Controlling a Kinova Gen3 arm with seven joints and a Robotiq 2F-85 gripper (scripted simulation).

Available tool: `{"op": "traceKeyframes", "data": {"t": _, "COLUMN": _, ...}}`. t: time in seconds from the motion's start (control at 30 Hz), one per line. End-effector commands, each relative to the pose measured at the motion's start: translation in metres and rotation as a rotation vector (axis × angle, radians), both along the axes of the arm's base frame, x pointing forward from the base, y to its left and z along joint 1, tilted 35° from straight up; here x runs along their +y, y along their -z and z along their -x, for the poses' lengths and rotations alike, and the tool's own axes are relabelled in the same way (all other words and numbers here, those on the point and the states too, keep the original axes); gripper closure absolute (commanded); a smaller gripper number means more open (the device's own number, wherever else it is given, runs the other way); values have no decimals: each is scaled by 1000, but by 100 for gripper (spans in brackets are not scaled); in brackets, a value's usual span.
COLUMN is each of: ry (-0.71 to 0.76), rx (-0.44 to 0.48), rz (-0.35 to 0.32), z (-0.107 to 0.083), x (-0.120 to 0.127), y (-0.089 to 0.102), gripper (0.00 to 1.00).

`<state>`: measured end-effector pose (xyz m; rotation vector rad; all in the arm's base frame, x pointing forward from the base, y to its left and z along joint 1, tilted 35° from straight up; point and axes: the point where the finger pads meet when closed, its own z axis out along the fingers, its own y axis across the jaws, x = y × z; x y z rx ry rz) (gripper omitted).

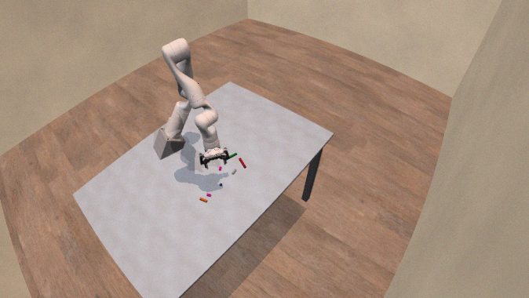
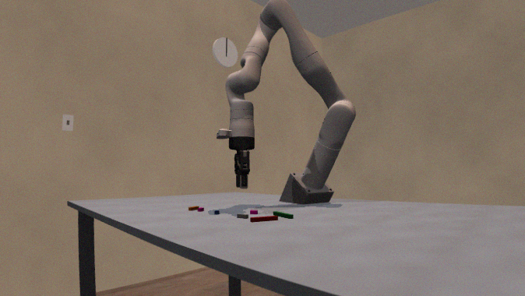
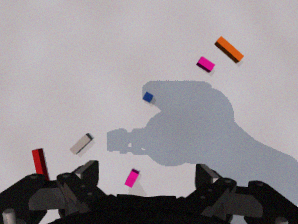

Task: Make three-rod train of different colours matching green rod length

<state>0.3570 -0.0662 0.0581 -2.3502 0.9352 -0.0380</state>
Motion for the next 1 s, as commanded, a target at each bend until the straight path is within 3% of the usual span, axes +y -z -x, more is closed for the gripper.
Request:
{"op": "traceKeyframes", "data": {"t": 0.0, "ry": 56, "rx": 36, "rz": -9, "z": -2, "x": -4, "y": 1, "gripper": 0}}
{"op": "traceKeyframes", "data": {"t": 0.33, "ry": 334, "rx": 215, "rz": -90, "z": -6, "x": -14, "y": 7, "gripper": 0}}
{"op": "traceKeyframes", "data": {"t": 0.97, "ry": 643, "rx": 415, "rz": -179, "z": -9, "x": -26, "y": 14, "gripper": 0}}
